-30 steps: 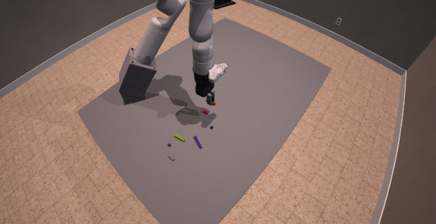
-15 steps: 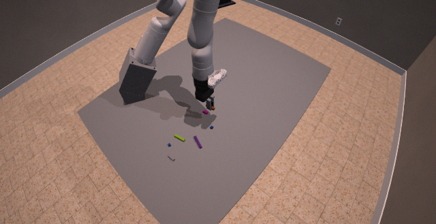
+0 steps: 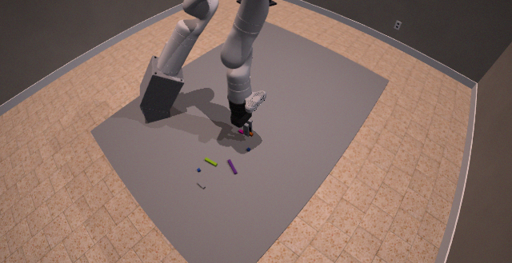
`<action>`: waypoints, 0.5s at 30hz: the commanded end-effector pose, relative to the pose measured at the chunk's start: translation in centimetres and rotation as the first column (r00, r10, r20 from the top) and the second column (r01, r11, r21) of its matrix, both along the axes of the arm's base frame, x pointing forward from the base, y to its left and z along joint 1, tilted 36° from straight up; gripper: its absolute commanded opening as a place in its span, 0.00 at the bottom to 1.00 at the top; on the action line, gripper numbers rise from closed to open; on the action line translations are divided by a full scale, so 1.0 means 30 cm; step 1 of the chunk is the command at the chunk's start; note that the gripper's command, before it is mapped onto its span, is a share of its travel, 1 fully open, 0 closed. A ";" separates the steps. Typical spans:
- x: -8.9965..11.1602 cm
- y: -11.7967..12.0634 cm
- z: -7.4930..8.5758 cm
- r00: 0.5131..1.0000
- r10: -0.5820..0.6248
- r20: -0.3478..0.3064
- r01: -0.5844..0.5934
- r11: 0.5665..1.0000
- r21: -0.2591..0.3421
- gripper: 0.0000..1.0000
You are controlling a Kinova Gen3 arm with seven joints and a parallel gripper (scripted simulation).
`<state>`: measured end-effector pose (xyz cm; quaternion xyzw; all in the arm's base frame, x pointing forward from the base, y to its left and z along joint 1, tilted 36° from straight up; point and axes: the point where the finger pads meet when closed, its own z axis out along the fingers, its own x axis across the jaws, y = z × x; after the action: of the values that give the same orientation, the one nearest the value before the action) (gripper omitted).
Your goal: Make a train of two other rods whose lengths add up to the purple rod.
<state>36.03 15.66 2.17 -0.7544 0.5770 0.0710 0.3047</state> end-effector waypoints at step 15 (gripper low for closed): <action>-0.016 0.072 -0.060 1.000 0.028 -0.012 -0.028 1.000 0.005 0.24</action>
<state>35.68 17.70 0.45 -0.7607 0.5688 0.0801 0.3024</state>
